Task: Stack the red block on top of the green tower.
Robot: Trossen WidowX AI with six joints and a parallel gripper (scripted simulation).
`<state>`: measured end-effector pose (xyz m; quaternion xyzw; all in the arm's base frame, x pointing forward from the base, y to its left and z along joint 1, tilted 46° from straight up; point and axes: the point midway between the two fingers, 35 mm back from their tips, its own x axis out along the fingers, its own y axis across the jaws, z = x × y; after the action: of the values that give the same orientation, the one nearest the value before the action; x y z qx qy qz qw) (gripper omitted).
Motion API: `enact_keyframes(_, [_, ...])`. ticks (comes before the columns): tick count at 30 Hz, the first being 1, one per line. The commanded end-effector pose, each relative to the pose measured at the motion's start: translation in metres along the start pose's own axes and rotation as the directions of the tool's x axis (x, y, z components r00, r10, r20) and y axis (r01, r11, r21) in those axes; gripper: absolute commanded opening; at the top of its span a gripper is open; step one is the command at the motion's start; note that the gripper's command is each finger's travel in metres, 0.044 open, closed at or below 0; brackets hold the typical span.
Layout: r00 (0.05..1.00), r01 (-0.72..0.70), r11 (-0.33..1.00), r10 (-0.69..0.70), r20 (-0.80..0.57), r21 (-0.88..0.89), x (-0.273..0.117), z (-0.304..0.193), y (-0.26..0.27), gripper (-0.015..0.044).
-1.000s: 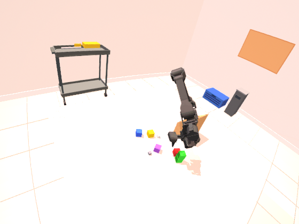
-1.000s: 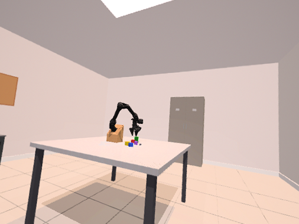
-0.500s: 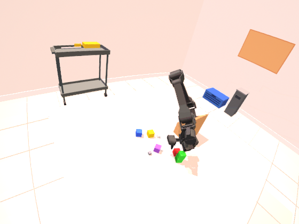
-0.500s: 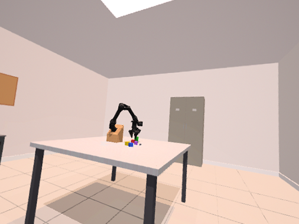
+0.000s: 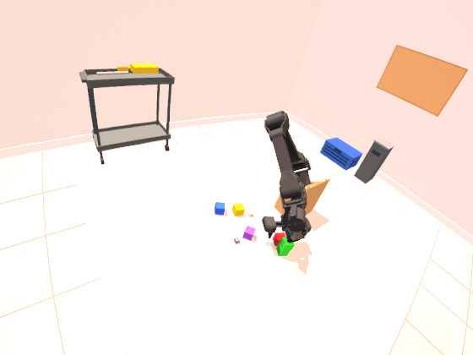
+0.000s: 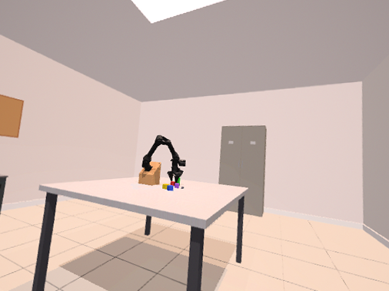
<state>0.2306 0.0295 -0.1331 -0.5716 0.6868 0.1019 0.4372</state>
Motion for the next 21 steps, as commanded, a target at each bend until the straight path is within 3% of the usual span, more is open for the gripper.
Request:
enact_keyframes(1, [1.0, -0.007, 1.0, 0.007, -0.021, -0.015, 0.012, -0.005, 0.005, 0.044])
enact_keyframes(21, [1.0, -0.006, 1.0, 0.006, -0.023, -0.015, 0.024, -0.006, 0.005, 0.044])
